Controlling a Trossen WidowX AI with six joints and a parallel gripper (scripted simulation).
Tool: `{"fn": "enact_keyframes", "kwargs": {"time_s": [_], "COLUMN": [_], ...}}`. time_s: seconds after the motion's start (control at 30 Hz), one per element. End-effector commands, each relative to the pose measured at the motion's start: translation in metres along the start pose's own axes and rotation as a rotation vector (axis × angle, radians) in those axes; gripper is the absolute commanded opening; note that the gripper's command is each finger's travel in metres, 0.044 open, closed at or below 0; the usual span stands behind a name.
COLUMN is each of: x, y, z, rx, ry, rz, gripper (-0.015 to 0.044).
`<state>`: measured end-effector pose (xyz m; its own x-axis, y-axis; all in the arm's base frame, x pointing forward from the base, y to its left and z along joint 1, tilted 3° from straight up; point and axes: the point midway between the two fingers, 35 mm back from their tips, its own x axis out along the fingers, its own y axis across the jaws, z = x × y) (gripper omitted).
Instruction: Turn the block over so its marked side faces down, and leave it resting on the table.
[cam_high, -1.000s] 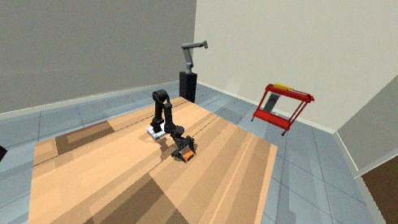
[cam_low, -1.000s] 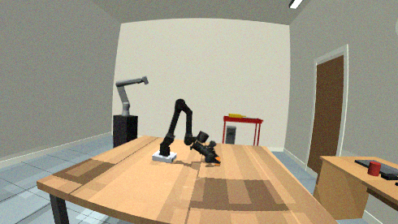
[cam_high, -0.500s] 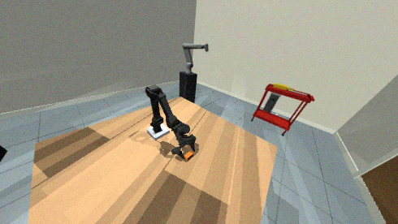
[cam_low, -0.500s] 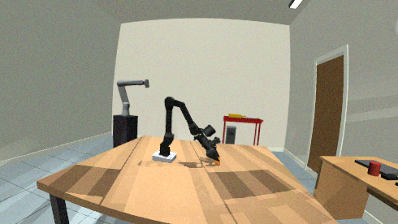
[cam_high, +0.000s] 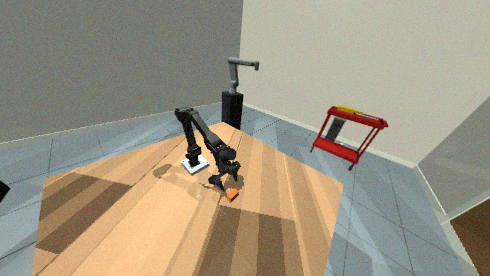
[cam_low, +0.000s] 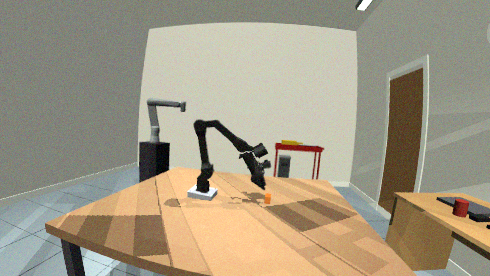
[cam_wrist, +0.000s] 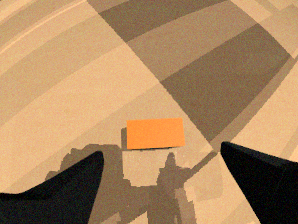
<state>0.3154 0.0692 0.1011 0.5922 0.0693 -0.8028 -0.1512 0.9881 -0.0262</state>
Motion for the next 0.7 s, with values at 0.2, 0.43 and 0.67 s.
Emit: {"fn": "enact_keyframes", "kwargs": {"time_s": [0.2,0.43,0.67], "x": [0.001,-0.003,0.003], "y": [0.002,0.002,0.002], "z": [0.031,0.047,0.046], "rx": [0.0,0.003,0.004], "ry": [0.278,0.511,0.56], "rz": [0.006,0.008,0.008], "gripper": [0.044,0.044,0.044]}}
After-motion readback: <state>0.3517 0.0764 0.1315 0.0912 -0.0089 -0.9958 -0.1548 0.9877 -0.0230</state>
